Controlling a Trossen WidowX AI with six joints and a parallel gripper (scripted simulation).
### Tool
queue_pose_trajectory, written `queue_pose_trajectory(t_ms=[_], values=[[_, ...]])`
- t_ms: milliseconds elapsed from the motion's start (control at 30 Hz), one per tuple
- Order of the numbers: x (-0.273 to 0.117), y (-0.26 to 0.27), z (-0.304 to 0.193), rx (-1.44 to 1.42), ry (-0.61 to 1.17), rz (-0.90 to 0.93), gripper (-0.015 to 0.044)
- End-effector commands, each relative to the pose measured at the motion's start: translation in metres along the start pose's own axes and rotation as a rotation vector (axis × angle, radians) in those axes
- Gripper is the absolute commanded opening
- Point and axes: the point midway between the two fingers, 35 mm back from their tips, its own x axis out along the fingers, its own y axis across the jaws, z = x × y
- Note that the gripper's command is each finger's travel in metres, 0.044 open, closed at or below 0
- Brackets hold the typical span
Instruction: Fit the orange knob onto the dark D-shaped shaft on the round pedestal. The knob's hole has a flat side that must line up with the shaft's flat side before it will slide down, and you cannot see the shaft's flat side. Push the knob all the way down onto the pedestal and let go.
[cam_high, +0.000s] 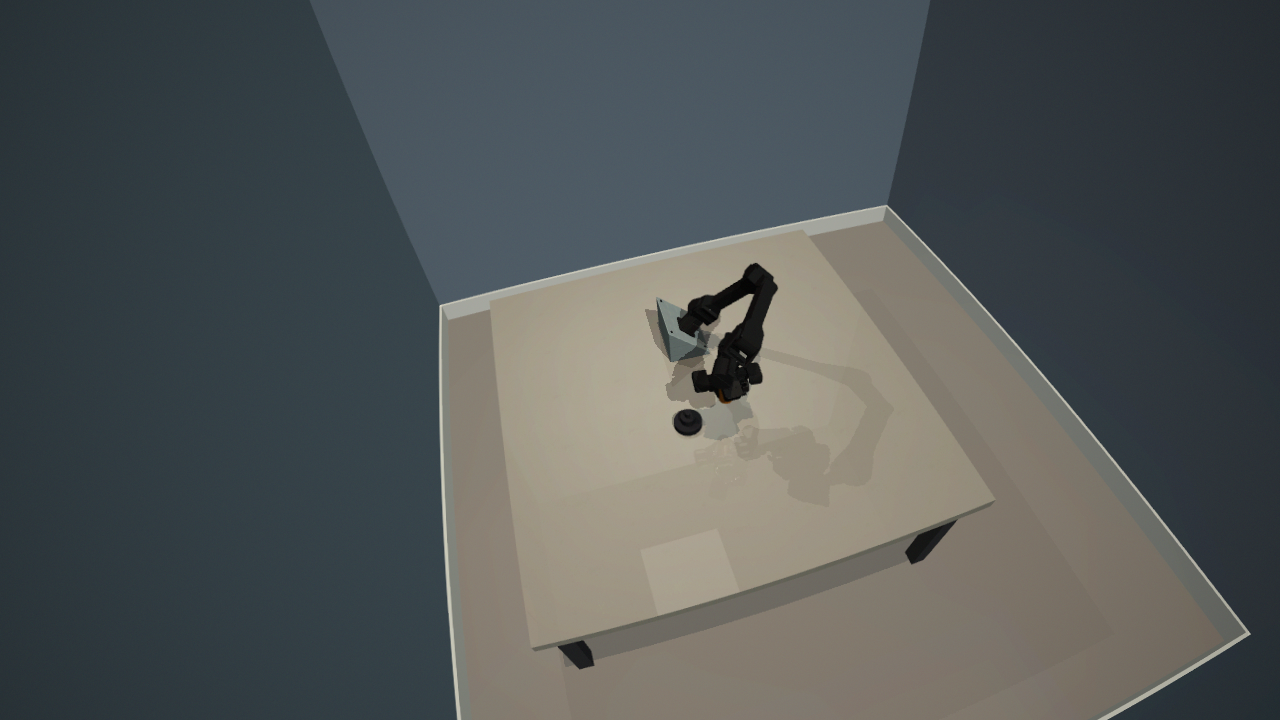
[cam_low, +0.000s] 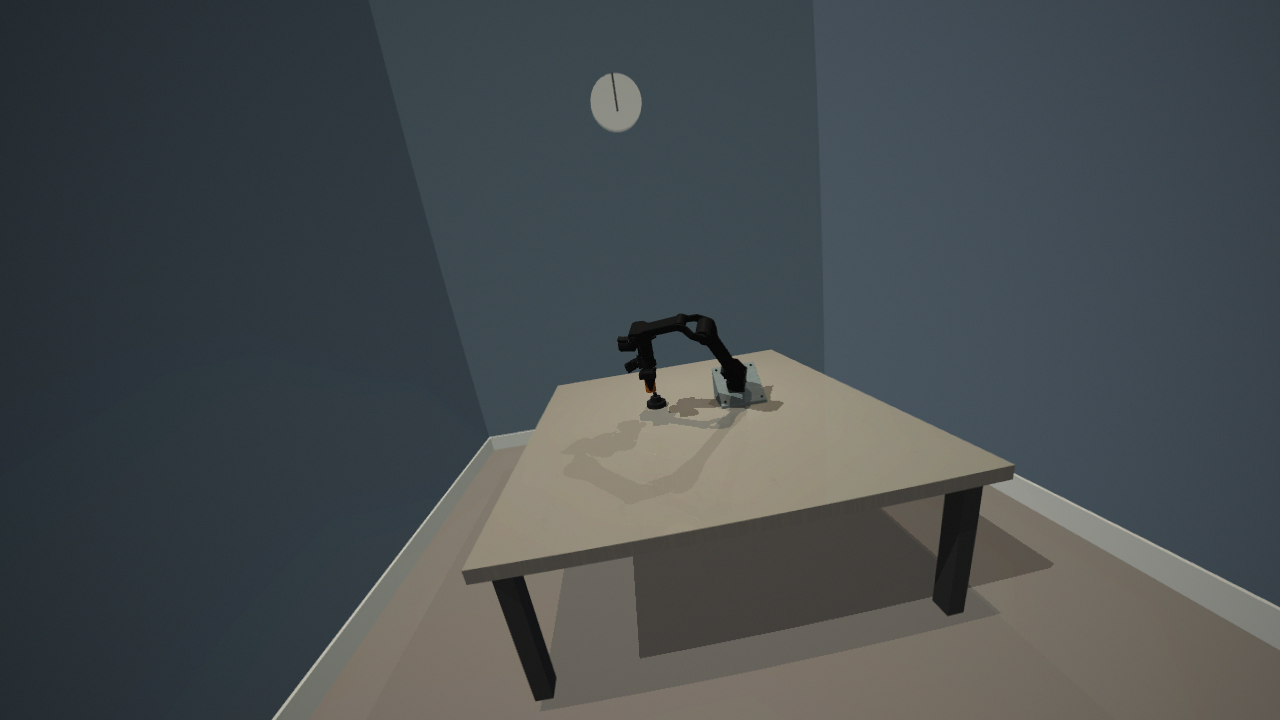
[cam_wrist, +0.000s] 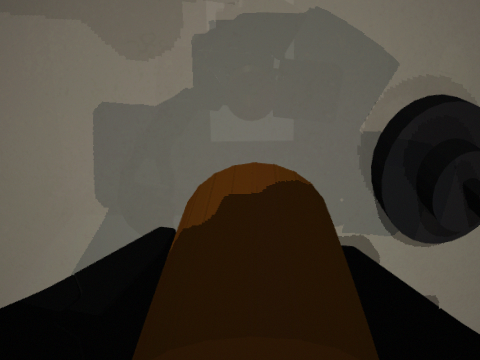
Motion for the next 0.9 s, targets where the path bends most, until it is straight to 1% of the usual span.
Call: queue_pose_trajectory(t_ms=[0,867], values=[[0.002,-0.016,0.001,-0.005,-0.002,-0.006,0.0],[0.022,-0.1,-0.004,-0.034,0.003,0.007,0.0]])
